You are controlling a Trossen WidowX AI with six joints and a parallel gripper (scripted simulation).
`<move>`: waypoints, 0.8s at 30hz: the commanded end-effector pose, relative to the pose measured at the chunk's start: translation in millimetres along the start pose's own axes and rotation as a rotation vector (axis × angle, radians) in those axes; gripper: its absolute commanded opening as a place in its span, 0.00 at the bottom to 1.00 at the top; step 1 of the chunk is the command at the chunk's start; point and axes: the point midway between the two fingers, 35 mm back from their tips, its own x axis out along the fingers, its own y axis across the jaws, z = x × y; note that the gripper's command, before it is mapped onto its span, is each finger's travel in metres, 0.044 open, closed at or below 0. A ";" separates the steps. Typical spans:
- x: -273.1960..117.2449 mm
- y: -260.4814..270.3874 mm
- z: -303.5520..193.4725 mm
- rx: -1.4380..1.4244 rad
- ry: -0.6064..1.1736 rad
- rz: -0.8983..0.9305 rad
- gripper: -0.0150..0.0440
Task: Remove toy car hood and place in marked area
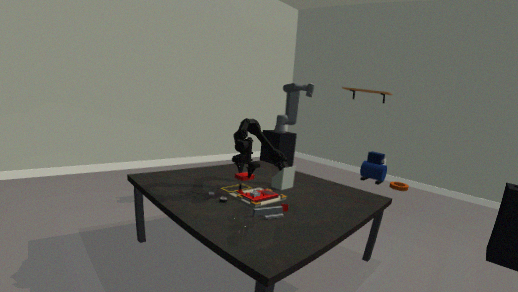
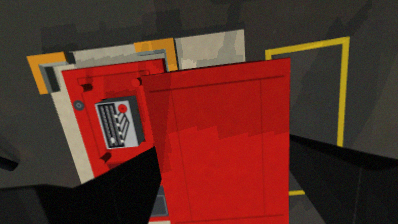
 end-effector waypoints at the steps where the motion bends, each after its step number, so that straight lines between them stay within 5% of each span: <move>1: -0.8 -23.7 -5.4 -0.006 0.001 -0.006 0.25; 24: -1.3 -106.5 -37.5 -0.001 0.005 -0.022 0.25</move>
